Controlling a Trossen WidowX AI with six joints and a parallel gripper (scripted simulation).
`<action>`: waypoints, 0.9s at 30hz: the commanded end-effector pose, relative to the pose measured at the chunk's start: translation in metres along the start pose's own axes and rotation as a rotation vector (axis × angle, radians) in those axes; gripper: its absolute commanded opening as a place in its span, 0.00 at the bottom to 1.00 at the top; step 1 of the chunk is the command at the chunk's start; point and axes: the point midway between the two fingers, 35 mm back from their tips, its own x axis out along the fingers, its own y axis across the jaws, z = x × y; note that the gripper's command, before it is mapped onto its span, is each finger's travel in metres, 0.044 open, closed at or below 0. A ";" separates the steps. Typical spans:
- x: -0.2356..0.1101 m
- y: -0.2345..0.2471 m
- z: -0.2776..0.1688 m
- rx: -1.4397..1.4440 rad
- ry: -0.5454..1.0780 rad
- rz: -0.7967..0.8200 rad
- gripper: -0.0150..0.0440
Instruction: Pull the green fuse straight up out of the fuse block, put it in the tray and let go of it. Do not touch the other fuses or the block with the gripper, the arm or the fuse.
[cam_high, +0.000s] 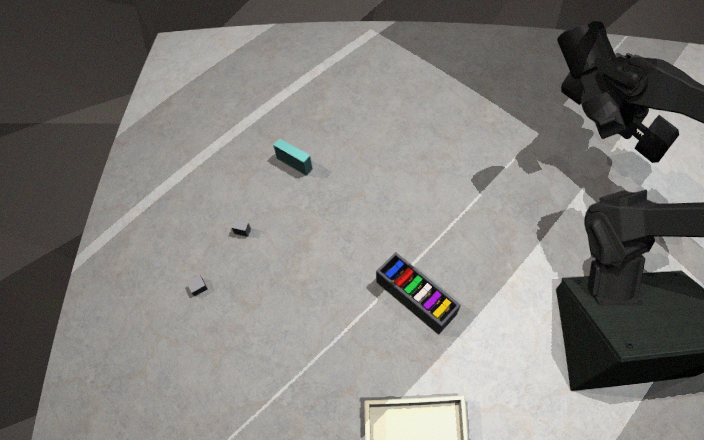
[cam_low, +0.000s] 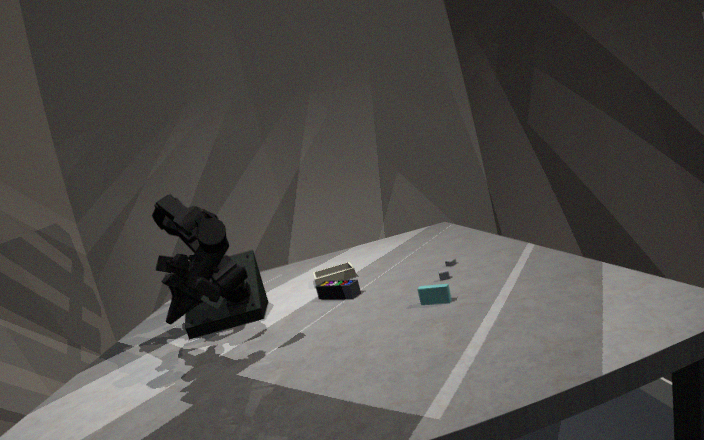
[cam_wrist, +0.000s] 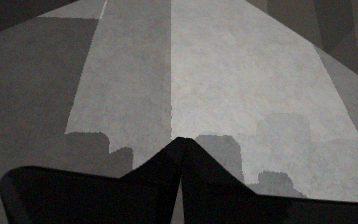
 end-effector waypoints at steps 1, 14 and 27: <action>0.000 0.001 -0.001 -0.006 0.004 0.003 0.30; -0.044 0.100 -0.090 -0.722 0.335 0.384 0.36; -0.166 0.129 -0.203 -1.824 0.352 0.912 0.36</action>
